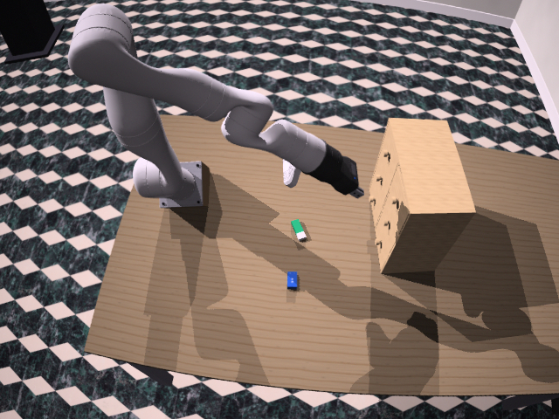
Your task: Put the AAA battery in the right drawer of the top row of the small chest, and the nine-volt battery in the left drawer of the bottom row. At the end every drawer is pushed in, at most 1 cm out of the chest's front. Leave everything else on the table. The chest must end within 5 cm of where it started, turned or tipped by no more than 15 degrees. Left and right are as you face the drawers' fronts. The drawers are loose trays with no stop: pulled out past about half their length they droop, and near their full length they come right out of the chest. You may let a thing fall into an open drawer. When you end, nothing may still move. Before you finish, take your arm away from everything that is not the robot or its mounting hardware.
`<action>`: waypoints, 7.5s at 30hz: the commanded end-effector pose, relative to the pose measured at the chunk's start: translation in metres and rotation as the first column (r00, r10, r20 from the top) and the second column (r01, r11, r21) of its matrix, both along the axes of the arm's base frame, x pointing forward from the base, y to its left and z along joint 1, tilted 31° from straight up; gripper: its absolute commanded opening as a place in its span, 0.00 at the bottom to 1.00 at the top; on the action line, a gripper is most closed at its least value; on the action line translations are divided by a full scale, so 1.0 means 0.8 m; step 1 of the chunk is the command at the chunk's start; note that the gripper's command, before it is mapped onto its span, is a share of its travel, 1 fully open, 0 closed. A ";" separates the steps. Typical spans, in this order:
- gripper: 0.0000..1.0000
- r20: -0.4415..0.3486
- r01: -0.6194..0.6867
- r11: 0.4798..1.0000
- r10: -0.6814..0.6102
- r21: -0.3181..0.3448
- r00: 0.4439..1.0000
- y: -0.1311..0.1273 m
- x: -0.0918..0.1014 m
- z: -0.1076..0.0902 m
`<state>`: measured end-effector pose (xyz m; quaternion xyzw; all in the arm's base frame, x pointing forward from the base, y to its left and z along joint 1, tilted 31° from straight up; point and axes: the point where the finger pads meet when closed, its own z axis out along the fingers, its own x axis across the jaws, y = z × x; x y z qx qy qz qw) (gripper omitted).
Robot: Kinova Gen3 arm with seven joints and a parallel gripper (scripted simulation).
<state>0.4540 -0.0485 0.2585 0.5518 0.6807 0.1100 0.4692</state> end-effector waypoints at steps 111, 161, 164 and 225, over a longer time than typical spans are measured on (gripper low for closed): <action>0.00 -0.144 0.057 0.998 -0.057 -0.003 0.988 0.049 -0.038 0.052; 0.00 -0.494 0.276 0.959 -0.268 -0.057 0.827 0.082 -0.083 0.106; 0.00 -0.515 0.290 0.955 -0.280 -0.064 0.810 0.085 -0.086 0.109; 0.00 -0.664 0.386 0.914 -0.367 -0.127 0.652 0.103 -0.109 0.138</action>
